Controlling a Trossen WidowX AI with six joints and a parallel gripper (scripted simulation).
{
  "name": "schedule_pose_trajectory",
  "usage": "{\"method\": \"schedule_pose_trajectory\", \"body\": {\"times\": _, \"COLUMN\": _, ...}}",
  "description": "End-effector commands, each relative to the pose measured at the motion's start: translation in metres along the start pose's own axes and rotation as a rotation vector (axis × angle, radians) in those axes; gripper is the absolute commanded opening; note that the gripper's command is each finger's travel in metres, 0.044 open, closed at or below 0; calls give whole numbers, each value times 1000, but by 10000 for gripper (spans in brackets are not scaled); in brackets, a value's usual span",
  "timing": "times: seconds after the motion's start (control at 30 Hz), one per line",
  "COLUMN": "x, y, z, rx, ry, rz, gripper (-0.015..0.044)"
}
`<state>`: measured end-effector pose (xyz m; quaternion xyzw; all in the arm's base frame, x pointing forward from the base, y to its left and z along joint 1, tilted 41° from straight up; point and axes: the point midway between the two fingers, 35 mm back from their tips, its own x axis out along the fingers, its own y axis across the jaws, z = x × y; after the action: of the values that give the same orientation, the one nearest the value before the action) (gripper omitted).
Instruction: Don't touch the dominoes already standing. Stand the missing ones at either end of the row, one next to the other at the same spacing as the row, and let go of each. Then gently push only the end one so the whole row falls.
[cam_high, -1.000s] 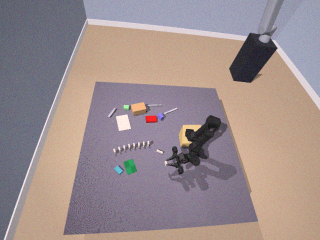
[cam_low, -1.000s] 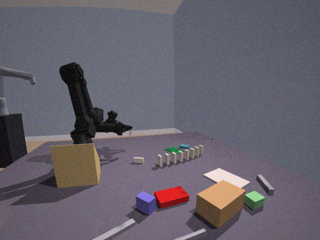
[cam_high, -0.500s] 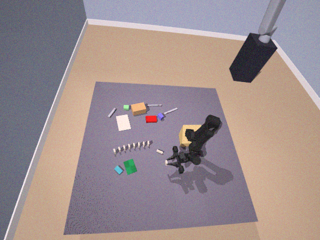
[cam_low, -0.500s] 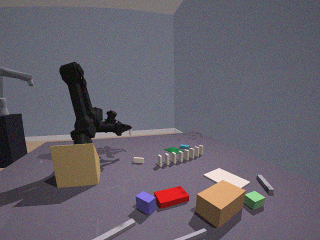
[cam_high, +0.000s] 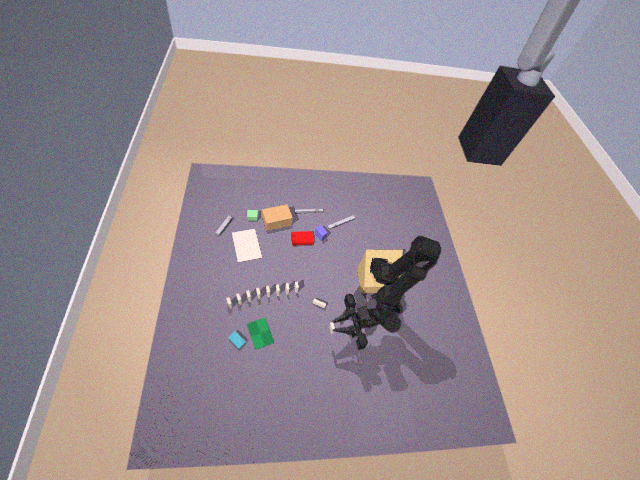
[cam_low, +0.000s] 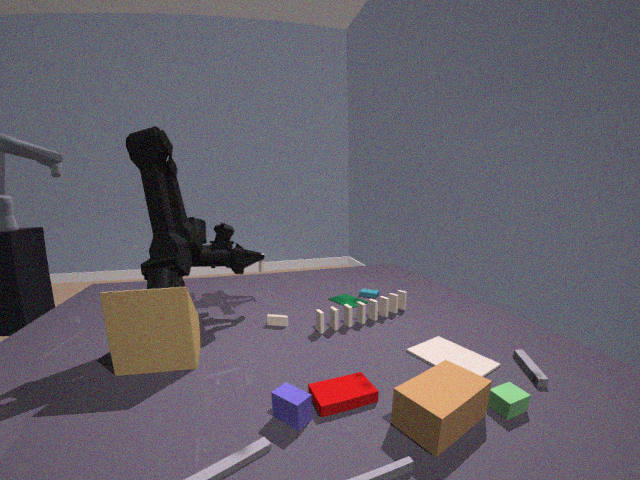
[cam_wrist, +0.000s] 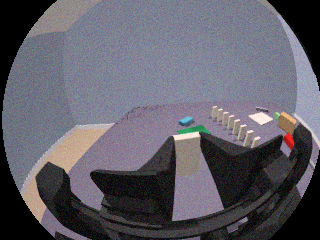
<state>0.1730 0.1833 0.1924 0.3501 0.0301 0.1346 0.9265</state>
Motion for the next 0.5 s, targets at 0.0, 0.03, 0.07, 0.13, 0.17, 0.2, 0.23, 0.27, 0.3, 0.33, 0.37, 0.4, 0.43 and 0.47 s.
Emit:
{"method": "schedule_pose_trajectory", "body": {"times": 0.0, "x": 2, "y": 1, "z": -6, "rx": -4, "ry": 3, "rz": -5, "gripper": 107}}
{"method": "schedule_pose_trajectory", "body": {"times": 0.03, "x": 2, "y": 2, "z": -8, "rx": -4, "ry": 4, "rz": -5, "gripper": 107}}
{"method": "schedule_pose_trajectory", "body": {"times": 0.07, "x": 2, "y": 2, "z": -9, "rx": -4, "ry": 4, "rz": -6, "gripper": 107}}
{"method": "schedule_pose_trajectory", "body": {"times": 0.13, "x": 3, "y": 3, "z": -12, "rx": -5, "ry": 5, "rz": -7, "gripper": 107}}
{"method": "schedule_pose_trajectory", "body": {"times": 0.17, "x": 4, "y": 3, "z": -14, "rx": -6, "ry": 6, "rz": -7, "gripper": 107}}
{"method": "schedule_pose_trajectory", "body": {"times": 0.2, "x": 4, "y": 4, "z": -15, "rx": -6, "ry": 6, "rz": -8, "gripper": 107}}
{"method": "schedule_pose_trajectory", "body": {"times": 0.23, "x": 4, "y": 4, "z": -17, "rx": -6, "ry": 7, "rz": -8, "gripper": 107}}
{"method": "schedule_pose_trajectory", "body": {"times": 0.27, "x": 5, "y": 4, "z": -18, "rx": -7, "ry": 7, "rz": -8, "gripper": 107}}
{"method": "schedule_pose_trajectory", "body": {"times": 0.3, "x": 5, "y": 5, "z": -20, "rx": -7, "ry": 8, "rz": -9, "gripper": 107}}
{"method": "schedule_pose_trajectory", "body": {"times": 0.33, "x": 6, "y": 5, "z": -21, "rx": -7, "ry": 8, "rz": -9, "gripper": 107}}
{"method": "schedule_pose_trajectory", "body": {"times": 0.37, "x": 6, "y": 5, "z": -23, "rx": -8, "ry": 9, "rz": -10, "gripper": 107}}
{"method": "schedule_pose_trajectory", "body": {"times": 0.4, "x": 6, "y": 5, "z": -25, "rx": -8, "ry": 9, "rz": -10, "gripper": 107}}
{"method": "schedule_pose_trajectory", "body": {"times": 0.43, "x": 7, "y": 5, "z": -26, "rx": -9, "ry": 10, "rz": -11, "gripper": 107}}
{"method": "schedule_pose_trajectory", "body": {"times": 0.47, "x": 7, "y": 6, "z": -28, "rx": -9, "ry": 10, "rz": -11, "gripper": 107}}
